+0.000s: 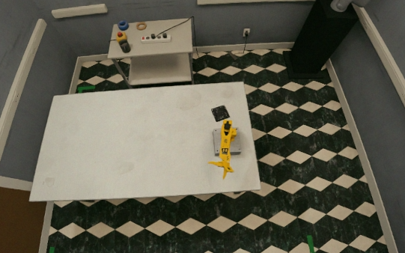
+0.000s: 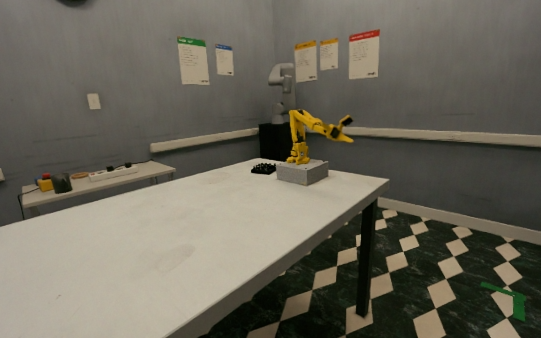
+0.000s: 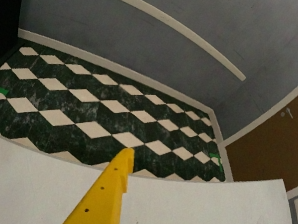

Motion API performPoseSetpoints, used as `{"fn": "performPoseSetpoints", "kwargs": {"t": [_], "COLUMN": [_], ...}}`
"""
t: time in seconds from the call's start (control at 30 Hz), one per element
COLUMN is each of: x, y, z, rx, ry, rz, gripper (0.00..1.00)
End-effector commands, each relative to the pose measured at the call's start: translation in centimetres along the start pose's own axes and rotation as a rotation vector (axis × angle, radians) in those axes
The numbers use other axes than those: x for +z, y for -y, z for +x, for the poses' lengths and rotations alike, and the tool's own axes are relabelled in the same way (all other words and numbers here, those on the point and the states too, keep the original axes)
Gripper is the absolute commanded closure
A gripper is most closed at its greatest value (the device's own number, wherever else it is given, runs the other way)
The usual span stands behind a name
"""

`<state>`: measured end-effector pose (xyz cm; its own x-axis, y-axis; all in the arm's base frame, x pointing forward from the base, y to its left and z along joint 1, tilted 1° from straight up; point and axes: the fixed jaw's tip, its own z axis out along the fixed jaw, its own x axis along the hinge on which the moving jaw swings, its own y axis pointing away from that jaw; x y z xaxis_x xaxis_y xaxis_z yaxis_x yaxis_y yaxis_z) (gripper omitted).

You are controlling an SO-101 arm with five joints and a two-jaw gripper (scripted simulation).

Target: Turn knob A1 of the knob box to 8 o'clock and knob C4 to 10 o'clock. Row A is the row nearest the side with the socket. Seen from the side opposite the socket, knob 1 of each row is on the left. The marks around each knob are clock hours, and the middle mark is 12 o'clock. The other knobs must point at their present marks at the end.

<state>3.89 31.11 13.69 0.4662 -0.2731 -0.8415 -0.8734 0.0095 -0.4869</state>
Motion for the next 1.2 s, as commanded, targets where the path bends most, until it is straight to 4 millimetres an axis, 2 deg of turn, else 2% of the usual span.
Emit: {"fn": "performPoseSetpoints", "kwargs": {"t": [0.0,0.53,0.57,0.83,1.17], "x": [-0.1,-0.1,-0.1,-0.6,-2.9], "y": [0.1,0.1,0.1,-0.3,-1.8], "z": [-0.1,-0.1,-0.1,0.5,3.0], "rx": [0.001,0.001,0.001,0.001,0.001], "ry": [0.004,0.004,0.004,-0.042,-0.216], "rz": [0.002,0.002,0.002,-0.024,-0.125], "gripper": [0.00,0.00,0.60,0.60,0.60]}}
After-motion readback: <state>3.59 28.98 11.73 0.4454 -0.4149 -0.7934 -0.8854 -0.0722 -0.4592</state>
